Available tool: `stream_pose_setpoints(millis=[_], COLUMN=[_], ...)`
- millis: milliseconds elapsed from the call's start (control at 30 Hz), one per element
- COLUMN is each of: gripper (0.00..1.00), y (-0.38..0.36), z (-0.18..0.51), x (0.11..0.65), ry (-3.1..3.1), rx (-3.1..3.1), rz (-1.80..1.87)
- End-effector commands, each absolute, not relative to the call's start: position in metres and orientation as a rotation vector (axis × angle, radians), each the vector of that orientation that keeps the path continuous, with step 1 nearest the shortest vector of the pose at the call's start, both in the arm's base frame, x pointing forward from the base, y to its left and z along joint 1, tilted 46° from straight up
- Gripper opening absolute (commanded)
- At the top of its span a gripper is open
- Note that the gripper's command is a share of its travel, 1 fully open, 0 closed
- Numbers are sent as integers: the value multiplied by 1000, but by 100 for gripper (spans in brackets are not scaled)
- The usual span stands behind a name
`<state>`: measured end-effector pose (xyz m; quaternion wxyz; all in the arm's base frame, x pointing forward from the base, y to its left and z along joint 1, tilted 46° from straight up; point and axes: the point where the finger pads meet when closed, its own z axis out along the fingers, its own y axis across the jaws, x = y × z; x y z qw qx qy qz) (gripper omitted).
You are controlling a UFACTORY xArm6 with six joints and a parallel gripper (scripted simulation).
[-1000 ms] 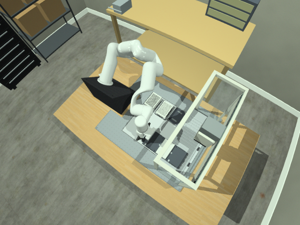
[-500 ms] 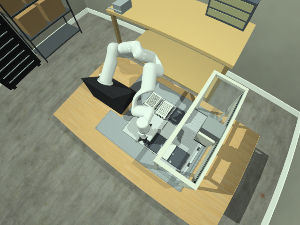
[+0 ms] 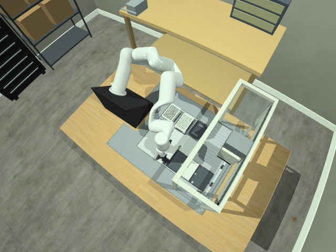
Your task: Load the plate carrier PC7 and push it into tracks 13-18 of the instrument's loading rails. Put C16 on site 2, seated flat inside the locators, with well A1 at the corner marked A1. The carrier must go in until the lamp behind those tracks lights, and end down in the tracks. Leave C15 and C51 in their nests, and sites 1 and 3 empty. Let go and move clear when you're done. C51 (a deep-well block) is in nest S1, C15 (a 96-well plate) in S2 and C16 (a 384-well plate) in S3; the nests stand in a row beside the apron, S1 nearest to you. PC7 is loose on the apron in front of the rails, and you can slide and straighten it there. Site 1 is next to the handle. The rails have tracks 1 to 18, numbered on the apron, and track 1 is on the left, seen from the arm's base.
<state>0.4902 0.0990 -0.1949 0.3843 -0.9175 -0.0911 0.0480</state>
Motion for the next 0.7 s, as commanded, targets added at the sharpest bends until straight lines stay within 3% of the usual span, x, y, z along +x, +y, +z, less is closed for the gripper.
stream_pose_setpoints(millis=[0,667], gripper=[82,82], y=[98,99], z=[-194,-194], x=[493,499], ry=[-232,-232], rx=[-2339,-2339], rz=[117,117])
